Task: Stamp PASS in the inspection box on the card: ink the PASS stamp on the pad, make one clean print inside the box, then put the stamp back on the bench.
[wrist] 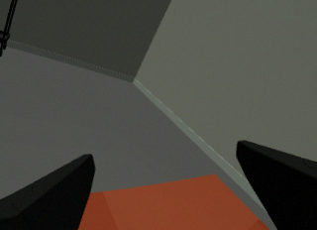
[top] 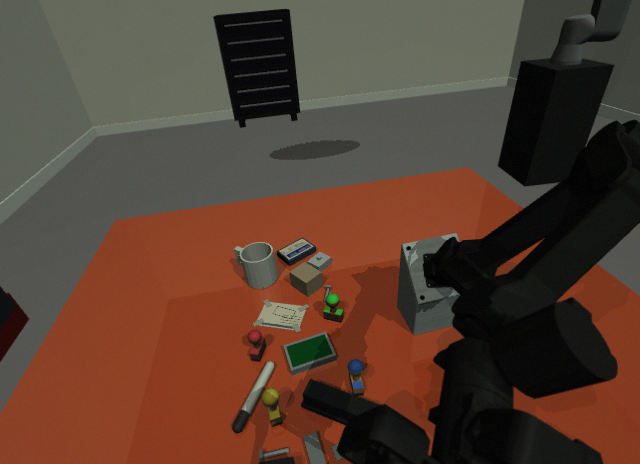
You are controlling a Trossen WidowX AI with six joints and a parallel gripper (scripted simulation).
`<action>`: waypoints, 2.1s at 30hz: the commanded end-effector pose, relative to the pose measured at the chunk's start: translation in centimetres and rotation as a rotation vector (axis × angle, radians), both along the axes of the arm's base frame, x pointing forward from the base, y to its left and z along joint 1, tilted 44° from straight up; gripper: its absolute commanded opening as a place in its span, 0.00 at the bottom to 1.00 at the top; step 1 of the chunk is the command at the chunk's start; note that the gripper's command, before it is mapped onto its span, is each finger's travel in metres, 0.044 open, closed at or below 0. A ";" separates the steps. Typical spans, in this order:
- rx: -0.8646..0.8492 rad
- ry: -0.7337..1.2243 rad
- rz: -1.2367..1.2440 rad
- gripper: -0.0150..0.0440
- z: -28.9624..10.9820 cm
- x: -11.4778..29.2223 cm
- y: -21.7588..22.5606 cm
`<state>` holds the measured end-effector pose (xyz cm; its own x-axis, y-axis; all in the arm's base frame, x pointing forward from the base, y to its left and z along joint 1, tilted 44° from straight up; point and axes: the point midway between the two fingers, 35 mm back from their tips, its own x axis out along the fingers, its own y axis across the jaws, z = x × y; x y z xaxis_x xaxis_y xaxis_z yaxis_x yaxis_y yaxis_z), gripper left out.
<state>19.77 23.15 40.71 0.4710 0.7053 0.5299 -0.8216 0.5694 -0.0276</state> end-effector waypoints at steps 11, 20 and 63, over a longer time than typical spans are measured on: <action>-0.208 0.140 -0.150 0.64 -5.8 6.7 -0.5; -0.597 0.473 -0.283 0.64 -18.6 14.6 -4.3; -0.649 1.907 0.247 0.64 -45.5 1.8 -23.1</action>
<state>21.82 -0.46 -4.25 -0.0962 0.6668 -0.7390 -0.0993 0.7323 0.6737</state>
